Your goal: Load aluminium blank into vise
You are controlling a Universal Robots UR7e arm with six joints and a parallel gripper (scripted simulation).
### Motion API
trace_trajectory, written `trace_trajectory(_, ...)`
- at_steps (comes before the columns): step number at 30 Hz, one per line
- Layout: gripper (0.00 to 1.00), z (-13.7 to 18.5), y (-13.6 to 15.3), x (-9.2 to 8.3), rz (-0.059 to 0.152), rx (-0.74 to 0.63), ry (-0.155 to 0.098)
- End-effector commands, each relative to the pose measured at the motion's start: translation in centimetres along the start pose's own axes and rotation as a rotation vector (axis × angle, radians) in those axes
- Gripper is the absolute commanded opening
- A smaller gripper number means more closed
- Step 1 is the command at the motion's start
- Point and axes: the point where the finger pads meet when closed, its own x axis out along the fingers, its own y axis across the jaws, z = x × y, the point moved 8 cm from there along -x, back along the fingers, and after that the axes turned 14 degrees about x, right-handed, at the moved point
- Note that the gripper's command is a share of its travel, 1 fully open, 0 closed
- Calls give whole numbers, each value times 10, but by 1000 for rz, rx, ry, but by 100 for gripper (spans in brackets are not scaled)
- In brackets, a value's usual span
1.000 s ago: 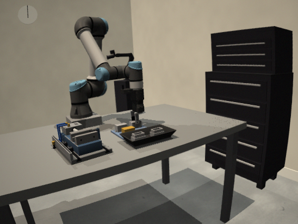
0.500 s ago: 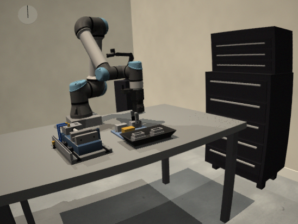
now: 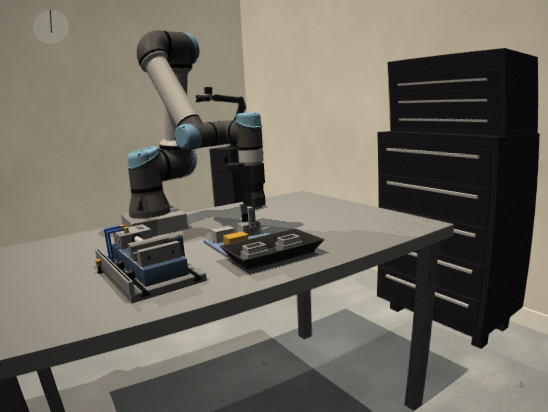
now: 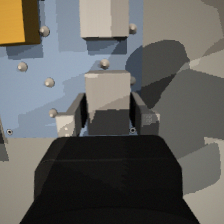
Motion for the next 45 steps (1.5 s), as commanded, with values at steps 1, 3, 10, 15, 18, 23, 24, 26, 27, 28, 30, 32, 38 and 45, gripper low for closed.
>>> trace_trajectory(1,0,0,0,0,-1,0,-1)
trace_trajectory(3,0,0,0,0,-1,0,-1)
trace_trajectory(10,0,0,0,0,-1,0,-1)
trace_trajectory(15,0,0,0,0,-1,0,-1)
trace_trajectory(18,0,0,0,-1,-1,0,-1)
trace_trajectory(23,0,0,0,-3,-1,0,-1)
trace_trajectory(24,0,0,0,-5,-1,0,-1)
trace_trajectory(26,0,0,0,-8,-1,0,-1)
trace_trajectory(27,0,0,0,-10,-1,0,-1)
trace_trajectory(28,0,0,0,-13,-1,0,-1)
trace_trajectory(30,0,0,0,-19,-1,0,-1)
trace_trajectory(32,0,0,0,-26,-1,0,-1)
trace_trajectory(38,0,0,0,-44,-1,0,-1)
trace_trajectory(45,0,0,0,-78,-1,0,-1)
